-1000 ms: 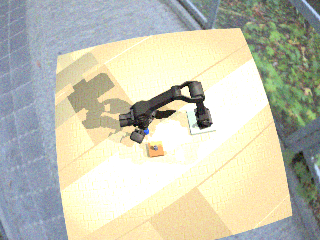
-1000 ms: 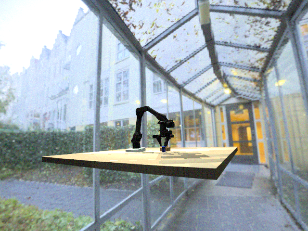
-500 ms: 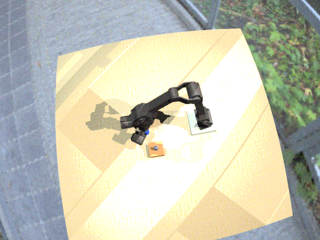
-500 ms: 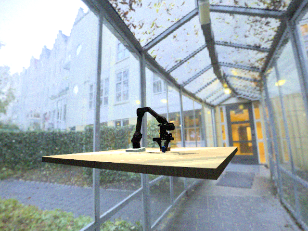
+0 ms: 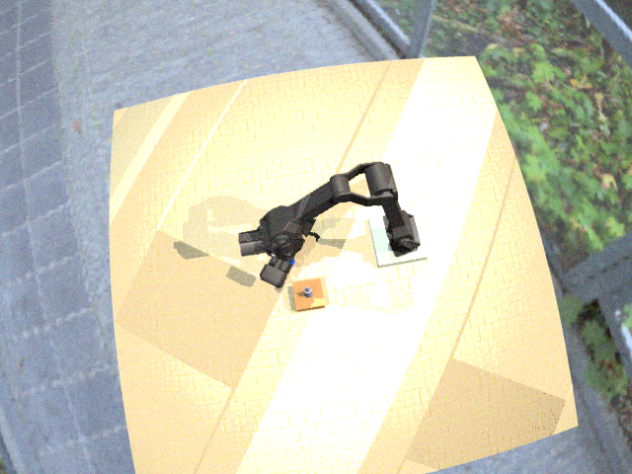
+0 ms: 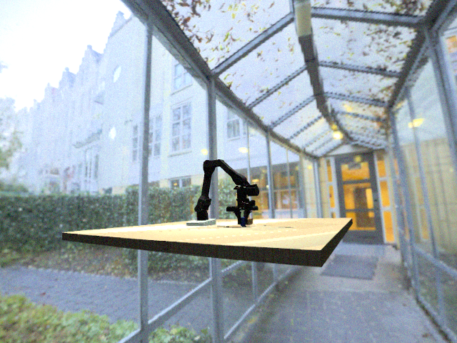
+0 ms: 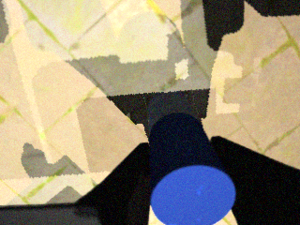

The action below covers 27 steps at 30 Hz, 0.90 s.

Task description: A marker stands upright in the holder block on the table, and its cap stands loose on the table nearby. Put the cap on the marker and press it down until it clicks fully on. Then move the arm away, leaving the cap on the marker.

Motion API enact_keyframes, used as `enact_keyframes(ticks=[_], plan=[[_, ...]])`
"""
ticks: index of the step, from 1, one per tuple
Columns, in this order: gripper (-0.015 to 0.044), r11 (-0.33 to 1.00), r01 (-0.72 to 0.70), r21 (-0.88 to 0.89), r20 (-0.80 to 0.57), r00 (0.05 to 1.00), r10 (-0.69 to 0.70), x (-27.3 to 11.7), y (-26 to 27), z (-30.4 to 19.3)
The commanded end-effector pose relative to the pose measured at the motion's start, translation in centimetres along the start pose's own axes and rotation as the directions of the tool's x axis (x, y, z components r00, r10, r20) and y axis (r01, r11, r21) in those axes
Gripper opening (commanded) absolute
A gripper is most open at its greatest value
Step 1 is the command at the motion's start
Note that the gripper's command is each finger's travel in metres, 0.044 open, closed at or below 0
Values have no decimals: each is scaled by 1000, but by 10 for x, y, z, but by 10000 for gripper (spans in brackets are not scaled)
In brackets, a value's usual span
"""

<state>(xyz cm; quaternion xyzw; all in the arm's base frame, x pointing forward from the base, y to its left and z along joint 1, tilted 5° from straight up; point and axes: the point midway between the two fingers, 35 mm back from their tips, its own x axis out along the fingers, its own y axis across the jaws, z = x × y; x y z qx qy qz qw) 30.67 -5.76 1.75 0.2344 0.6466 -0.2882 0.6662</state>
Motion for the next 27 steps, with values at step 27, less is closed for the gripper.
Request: enact_keyframes(ticks=[27], plan=[[0, 1000, -2, -5, -4, 1000, 2, -53, 1, 1]])
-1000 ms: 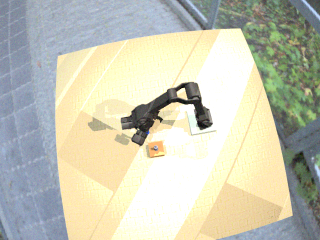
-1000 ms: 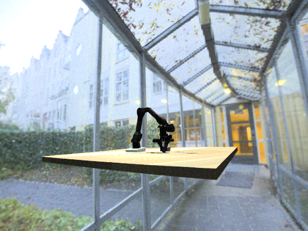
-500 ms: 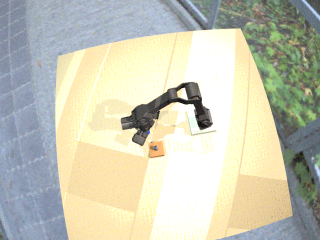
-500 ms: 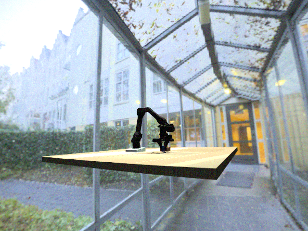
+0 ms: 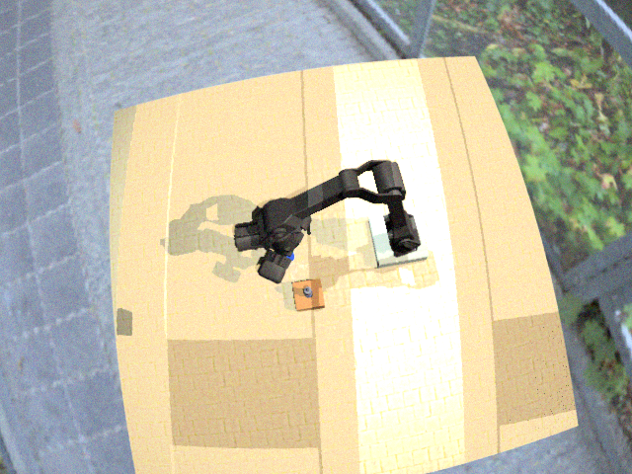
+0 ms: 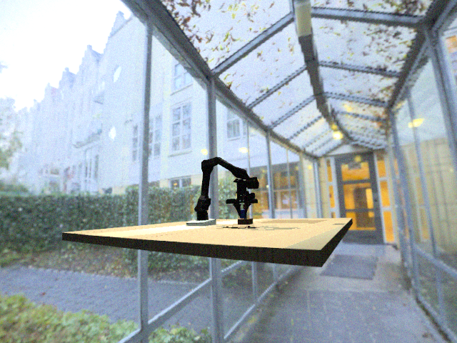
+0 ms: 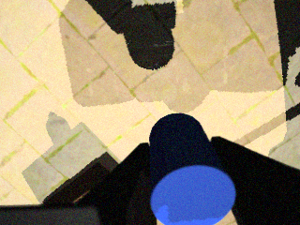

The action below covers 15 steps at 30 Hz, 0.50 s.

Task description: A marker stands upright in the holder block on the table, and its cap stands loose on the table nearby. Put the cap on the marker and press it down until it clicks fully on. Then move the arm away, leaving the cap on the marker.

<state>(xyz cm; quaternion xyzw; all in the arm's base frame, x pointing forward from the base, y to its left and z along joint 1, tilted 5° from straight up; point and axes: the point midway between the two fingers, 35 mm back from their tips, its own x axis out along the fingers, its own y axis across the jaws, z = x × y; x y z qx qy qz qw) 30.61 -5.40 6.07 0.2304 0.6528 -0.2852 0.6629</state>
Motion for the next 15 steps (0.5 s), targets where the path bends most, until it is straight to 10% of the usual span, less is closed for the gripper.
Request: enact_keyframes(ticks=[1, 15], plan=[[0, 1000, -8, 6, 8, 1000, 8, -13, 1, 1], [0, 1000, -10, 6, 5, 1000, 10, -31, 23, -22]])
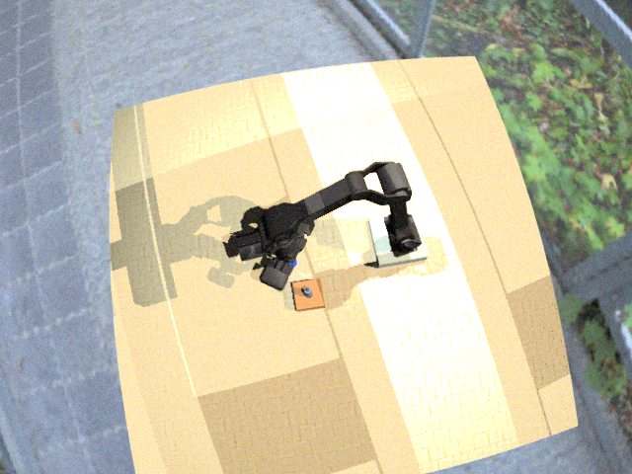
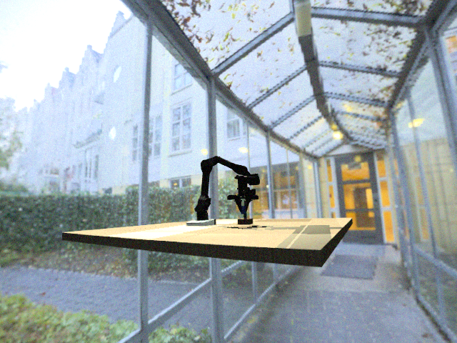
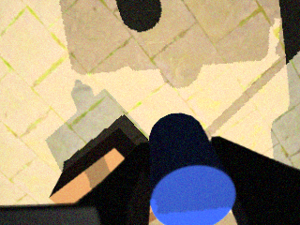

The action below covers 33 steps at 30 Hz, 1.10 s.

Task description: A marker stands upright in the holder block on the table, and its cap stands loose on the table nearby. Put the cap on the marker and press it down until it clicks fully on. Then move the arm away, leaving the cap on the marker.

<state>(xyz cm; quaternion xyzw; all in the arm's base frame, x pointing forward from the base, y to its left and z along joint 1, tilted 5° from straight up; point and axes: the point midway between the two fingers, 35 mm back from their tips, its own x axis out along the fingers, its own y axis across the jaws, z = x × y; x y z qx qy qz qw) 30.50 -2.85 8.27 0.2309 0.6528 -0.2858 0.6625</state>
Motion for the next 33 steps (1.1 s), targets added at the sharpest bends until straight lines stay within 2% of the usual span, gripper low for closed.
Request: enact_keyframes(ticks=[1, 24, 33], plan=[[0, 1000, -11, 5, 6, 1000, 11, -8, 9, -7], [0, 1000, -13, 4, 0, 1000, 13, -41, 49, -70], [0, 1000, -13, 4, 0, 1000, 13, -36, 50, -72]])
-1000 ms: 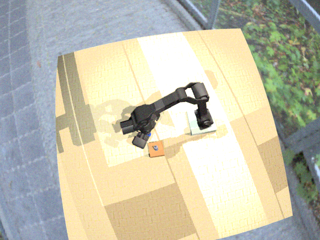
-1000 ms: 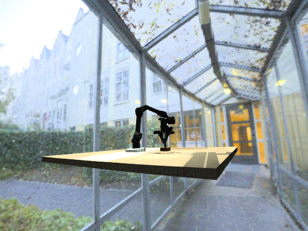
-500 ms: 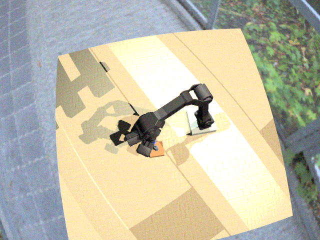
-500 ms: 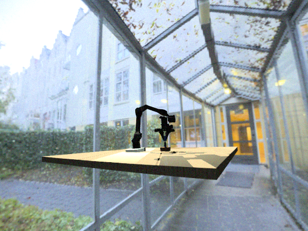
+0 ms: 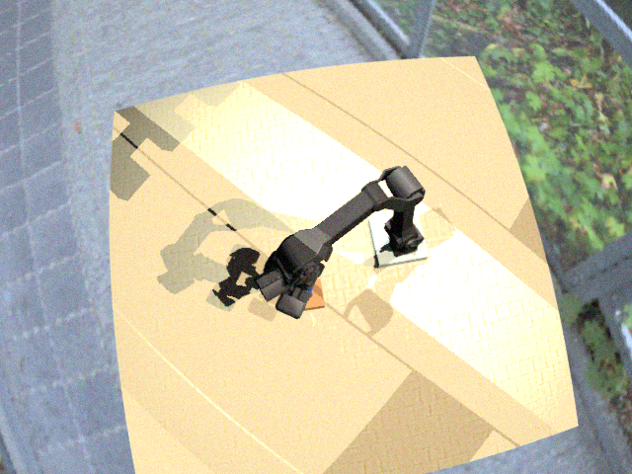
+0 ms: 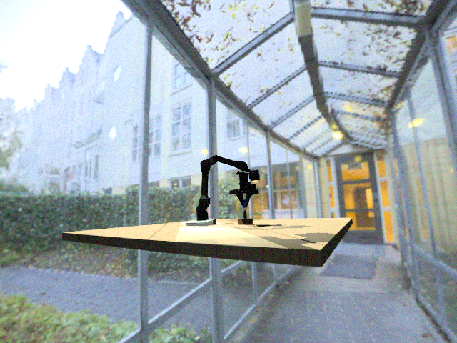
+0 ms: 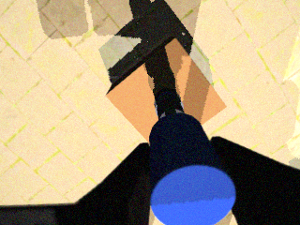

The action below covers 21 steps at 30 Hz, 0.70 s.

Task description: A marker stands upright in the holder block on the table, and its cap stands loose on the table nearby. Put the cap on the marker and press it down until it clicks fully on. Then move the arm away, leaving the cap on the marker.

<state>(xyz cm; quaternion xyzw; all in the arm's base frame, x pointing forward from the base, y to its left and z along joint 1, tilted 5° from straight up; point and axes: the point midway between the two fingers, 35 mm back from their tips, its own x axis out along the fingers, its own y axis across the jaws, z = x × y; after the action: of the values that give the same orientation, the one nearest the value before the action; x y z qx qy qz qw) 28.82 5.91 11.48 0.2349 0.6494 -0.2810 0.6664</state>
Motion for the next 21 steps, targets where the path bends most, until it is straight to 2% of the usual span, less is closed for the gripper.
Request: enact_keyframes(ticks=[1, 21], plan=[[0, 1000, 2, 5, -5, 1000, -2, 3, 0, -1], [0, 1000, 2, 5, -5, 1000, -2, 33, 1, -1]])
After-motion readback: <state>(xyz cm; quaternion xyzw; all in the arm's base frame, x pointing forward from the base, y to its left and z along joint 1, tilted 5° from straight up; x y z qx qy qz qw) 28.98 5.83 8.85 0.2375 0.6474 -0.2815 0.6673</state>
